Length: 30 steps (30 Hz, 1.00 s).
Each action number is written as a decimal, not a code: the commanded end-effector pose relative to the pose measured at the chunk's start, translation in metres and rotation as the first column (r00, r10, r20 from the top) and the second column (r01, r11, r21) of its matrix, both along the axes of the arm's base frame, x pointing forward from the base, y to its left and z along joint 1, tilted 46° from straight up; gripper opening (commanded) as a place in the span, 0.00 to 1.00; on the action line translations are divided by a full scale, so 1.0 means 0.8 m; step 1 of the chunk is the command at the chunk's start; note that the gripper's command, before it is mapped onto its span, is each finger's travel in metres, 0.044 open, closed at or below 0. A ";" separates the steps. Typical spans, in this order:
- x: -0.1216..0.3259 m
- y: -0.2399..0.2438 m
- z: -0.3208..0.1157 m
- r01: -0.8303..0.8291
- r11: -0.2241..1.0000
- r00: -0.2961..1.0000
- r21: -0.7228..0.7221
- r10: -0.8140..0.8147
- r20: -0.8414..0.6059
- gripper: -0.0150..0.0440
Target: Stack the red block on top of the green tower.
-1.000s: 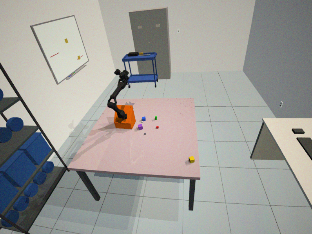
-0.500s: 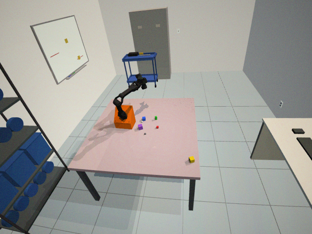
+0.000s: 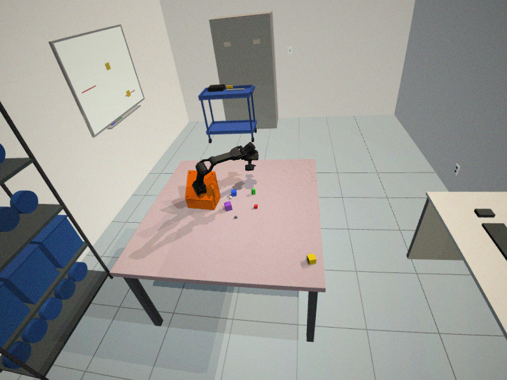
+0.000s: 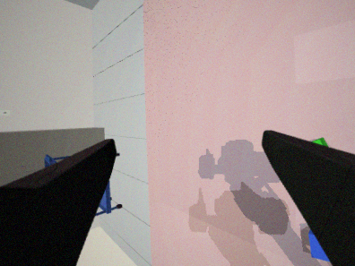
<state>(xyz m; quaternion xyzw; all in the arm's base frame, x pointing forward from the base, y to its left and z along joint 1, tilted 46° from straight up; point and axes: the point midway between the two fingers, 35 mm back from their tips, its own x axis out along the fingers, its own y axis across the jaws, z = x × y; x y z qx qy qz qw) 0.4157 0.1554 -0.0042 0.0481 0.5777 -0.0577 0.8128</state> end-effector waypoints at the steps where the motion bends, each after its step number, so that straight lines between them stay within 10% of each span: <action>1: 0.006 -0.084 -0.018 0.060 0.980 0.996 -0.191 -0.072 -0.059 1.00; 14: -0.044 -0.322 -0.035 -0.013 0.752 0.895 -0.659 -0.285 -0.343 1.00; 30: -0.050 -0.360 -0.057 -0.028 0.738 0.885 -0.674 -0.295 -0.360 1.00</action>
